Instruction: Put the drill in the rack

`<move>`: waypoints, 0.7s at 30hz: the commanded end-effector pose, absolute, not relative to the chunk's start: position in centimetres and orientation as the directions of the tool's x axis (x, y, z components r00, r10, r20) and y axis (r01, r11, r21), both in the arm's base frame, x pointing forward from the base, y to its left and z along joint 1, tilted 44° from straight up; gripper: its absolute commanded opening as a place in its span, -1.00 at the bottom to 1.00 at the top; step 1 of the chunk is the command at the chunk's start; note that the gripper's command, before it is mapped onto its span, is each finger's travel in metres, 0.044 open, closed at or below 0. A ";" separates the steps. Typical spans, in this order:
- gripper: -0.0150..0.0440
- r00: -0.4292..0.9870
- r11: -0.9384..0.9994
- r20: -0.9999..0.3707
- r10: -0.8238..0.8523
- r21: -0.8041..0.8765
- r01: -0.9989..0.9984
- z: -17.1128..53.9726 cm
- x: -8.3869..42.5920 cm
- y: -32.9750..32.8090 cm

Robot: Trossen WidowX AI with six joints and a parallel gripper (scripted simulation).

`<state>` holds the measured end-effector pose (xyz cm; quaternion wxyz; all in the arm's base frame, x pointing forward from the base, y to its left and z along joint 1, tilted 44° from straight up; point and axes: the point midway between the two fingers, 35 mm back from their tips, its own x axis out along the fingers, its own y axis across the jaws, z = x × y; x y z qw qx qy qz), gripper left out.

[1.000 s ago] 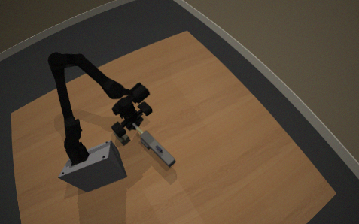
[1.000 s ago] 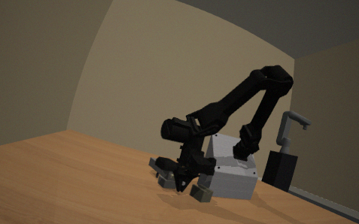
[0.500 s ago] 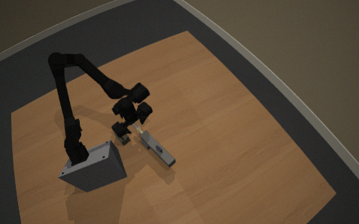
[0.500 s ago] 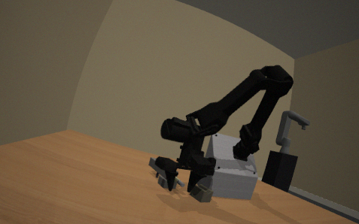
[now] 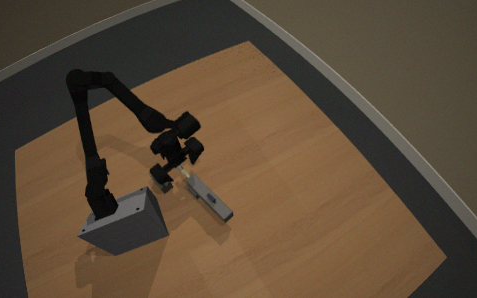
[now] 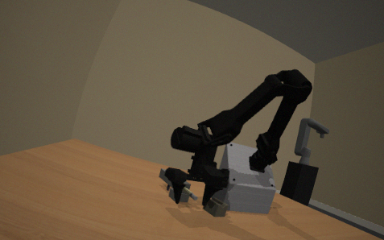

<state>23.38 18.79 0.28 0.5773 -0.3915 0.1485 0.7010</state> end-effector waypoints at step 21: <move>0.38 -0.025 -0.289 -0.723 0.691 -0.244 -0.926 -0.4 23.7 18.5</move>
